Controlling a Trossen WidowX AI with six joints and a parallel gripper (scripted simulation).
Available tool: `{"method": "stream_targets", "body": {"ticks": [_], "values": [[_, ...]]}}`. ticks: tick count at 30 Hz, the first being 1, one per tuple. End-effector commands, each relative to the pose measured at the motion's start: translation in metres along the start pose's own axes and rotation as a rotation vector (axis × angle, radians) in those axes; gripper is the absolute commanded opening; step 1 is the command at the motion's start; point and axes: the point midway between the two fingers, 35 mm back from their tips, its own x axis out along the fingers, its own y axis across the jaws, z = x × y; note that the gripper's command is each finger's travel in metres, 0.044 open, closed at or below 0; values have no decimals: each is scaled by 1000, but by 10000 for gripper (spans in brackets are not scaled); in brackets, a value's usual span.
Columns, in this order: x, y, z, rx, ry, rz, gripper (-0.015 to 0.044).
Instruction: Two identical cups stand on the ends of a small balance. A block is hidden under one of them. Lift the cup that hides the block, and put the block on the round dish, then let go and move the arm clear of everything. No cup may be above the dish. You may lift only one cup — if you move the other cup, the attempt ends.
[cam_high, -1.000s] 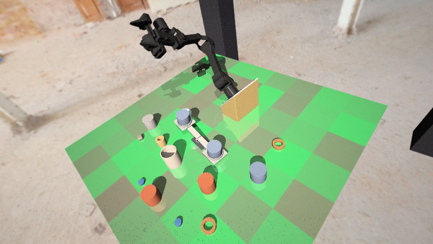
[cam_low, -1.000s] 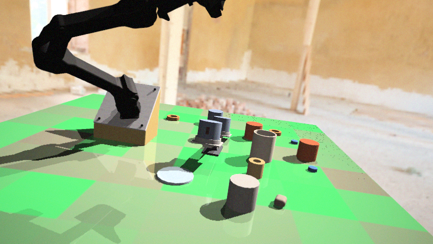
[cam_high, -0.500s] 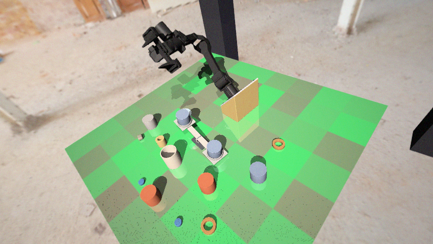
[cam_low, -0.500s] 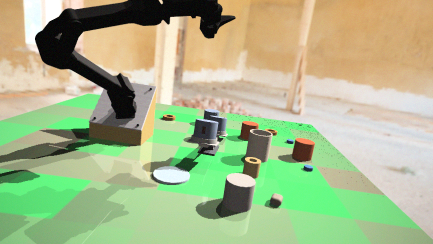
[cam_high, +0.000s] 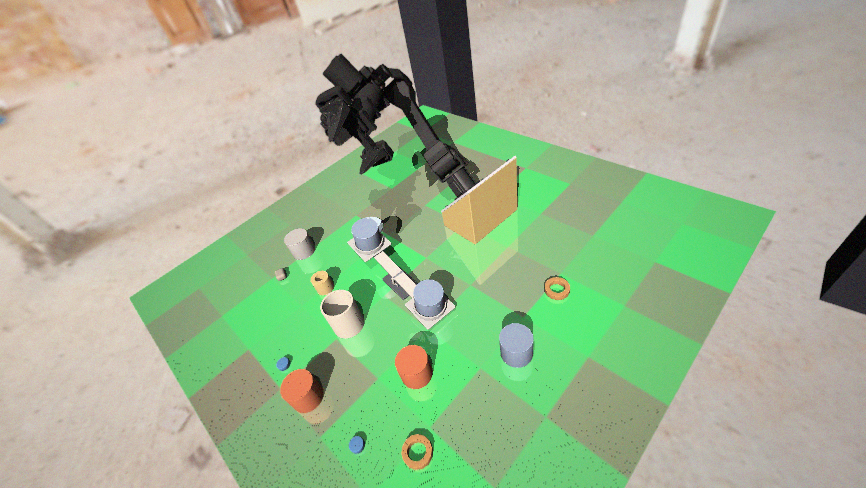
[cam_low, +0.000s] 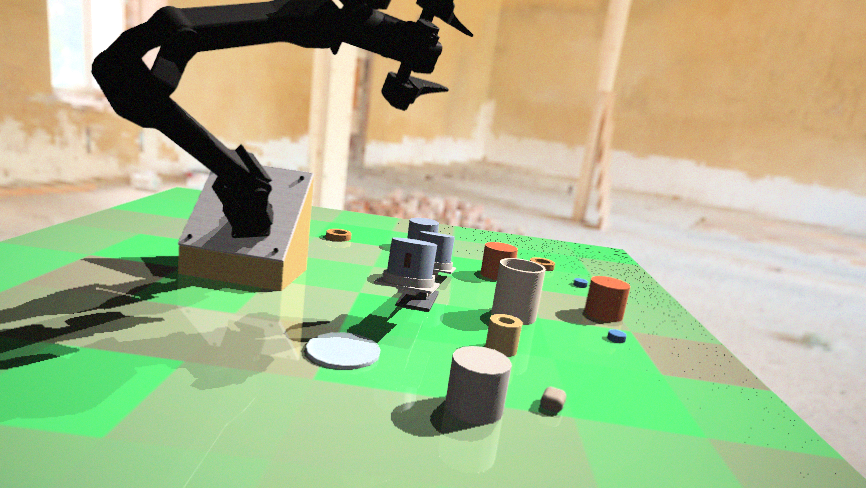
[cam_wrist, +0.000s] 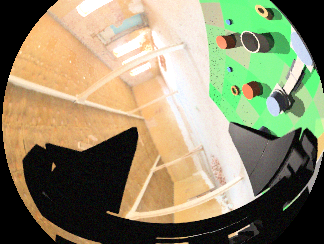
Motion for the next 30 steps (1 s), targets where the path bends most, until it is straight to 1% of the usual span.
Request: {"method": "stream_targets", "body": {"ticks": [1,14,30], "values": [[8,-25,-12,-73,-5,-104,440],[10,-92,-37,-347,-33,-386,440],[-9,-155,-44,-763,-88,-683,440]]}}
